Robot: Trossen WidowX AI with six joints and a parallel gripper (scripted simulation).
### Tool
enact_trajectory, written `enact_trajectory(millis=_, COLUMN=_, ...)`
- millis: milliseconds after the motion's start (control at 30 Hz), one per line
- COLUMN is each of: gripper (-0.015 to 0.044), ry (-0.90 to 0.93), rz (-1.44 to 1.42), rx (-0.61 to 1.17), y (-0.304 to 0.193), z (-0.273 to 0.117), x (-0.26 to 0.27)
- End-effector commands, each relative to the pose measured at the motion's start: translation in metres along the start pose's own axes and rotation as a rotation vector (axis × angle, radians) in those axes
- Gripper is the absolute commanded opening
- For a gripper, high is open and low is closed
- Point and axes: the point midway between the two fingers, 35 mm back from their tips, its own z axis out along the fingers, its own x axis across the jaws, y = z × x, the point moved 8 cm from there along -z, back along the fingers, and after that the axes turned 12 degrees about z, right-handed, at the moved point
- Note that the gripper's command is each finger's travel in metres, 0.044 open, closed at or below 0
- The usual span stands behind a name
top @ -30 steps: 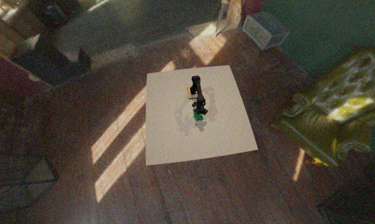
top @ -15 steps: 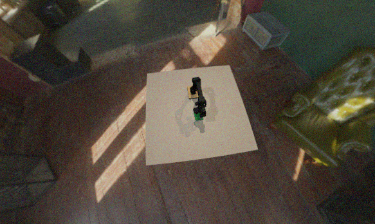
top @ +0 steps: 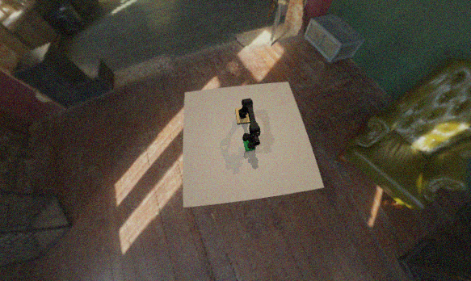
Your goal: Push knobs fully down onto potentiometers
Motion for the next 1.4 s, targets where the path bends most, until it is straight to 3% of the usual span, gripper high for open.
enact_trajectory(millis=0, gripper=0.0, ry=0.003, rz=0.164, rx=-0.005, y=-0.004, z=-0.002, x=0.005)
enact_trajectory(millis=667, gripper=0.0, ry=0.004, rz=0.832, rx=-0.018, y=-0.018, z=-0.007, x=0.018)
enact_trajectory(millis=1367, gripper=0.0, ry=0.004, rz=0.838, rx=-0.018, y=-0.018, z=0.015, x=0.018)
